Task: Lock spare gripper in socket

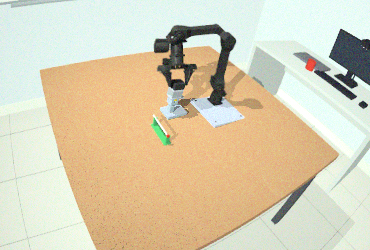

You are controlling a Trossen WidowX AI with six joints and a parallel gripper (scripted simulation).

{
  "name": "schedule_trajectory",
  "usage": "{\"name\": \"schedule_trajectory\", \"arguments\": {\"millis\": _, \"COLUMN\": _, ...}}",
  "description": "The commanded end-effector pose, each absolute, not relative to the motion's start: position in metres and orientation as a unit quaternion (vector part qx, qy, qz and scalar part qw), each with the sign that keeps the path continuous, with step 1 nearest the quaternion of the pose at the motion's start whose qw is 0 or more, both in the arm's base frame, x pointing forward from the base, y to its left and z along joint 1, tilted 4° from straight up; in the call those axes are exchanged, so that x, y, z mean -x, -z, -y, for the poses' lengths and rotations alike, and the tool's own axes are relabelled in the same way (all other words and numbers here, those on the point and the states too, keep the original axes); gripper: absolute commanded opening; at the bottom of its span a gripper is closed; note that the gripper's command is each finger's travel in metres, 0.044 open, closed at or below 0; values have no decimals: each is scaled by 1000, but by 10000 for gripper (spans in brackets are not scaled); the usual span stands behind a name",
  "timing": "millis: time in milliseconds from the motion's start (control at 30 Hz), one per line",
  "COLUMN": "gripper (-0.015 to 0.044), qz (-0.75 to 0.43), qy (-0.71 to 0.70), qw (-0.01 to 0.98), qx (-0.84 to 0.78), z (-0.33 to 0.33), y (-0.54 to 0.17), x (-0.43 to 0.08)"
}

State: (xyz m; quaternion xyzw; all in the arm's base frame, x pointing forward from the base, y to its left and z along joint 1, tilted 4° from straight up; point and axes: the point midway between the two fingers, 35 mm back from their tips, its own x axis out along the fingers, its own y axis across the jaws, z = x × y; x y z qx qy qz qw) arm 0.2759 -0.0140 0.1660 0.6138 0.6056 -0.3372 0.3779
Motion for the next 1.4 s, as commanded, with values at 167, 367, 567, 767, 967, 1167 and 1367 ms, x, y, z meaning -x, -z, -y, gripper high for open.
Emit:
{"name": "schedule_trajectory", "arguments": {"millis": 167, "gripper": 440, "qz": -606, "qy": 337, "qw": 377, "qx": -614, "z": 14, "y": -185, "x": -275}}
{"name": "schedule_trajectory", "arguments": {"millis": 367, "gripper": 440, "qz": -603, "qy": 337, "qw": 379, "qx": -616, "z": 13, "y": -198, "x": -274}}
{"name": "schedule_trajectory", "arguments": {"millis": 567, "gripper": 440, "qz": -590, "qy": 334, "qw": 388, "qx": -624, "z": 12, "y": -208, "x": -272}}
{"name": "schedule_trajectory", "arguments": {"millis": 767, "gripper": 440, "qz": -577, "qy": 331, "qw": 396, "qx": -632, "z": 12, "y": -218, "x": -271}}
{"name": "schedule_trajectory", "arguments": {"millis": 967, "gripper": 440, "qz": -562, "qy": 327, "qw": 407, "qx": -642, "z": 12, "y": -230, "x": -272}}
{"name": "schedule_trajectory", "arguments": {"millis": 1167, "gripper": 440, "qz": -546, "qy": 322, "qw": 416, "qx": -652, "z": 12, "y": -242, "x": -273}}
{"name": "schedule_trajectory", "arguments": {"millis": 1367, "gripper": 440, "qz": -530, "qy": 317, "qw": 426, "qx": -661, "z": 12, "y": -254, "x": -274}}
